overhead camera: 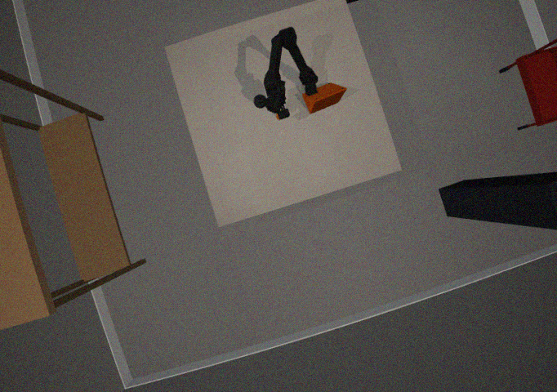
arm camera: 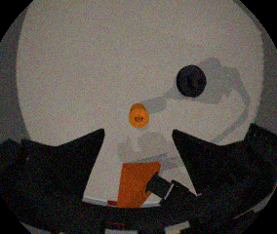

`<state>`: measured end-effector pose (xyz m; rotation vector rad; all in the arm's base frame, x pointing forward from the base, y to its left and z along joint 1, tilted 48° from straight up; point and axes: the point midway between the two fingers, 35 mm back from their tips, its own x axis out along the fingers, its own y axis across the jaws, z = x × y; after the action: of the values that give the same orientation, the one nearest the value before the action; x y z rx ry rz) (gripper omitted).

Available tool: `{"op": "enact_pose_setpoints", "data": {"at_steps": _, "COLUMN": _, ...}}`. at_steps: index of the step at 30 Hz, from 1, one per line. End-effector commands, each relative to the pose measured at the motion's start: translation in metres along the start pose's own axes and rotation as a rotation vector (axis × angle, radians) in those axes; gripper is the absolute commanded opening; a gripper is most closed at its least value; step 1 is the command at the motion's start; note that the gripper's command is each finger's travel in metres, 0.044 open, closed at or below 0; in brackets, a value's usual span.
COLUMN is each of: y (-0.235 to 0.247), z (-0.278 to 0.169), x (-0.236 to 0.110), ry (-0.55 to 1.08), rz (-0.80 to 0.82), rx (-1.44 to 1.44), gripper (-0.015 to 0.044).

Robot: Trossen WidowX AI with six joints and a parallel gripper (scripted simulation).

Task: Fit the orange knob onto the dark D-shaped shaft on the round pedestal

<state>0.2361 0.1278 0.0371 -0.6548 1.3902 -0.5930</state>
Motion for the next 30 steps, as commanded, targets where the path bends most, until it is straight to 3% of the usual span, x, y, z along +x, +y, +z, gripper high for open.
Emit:
{"op": "enact_pose_setpoints", "data": {"at_steps": 1, "y": -0.003, "z": -0.001, "x": 0.027, "ry": 0.006, "rz": -0.010, "rx": 0.005, "gripper": 0.0440}}
{"op": "enact_pose_setpoints", "data": {"at_steps": 30, "y": -0.002, "z": 0.000, "x": 0.071, "ry": 0.005, "rz": -0.009, "rx": 0.005, "gripper": 0.0440}}
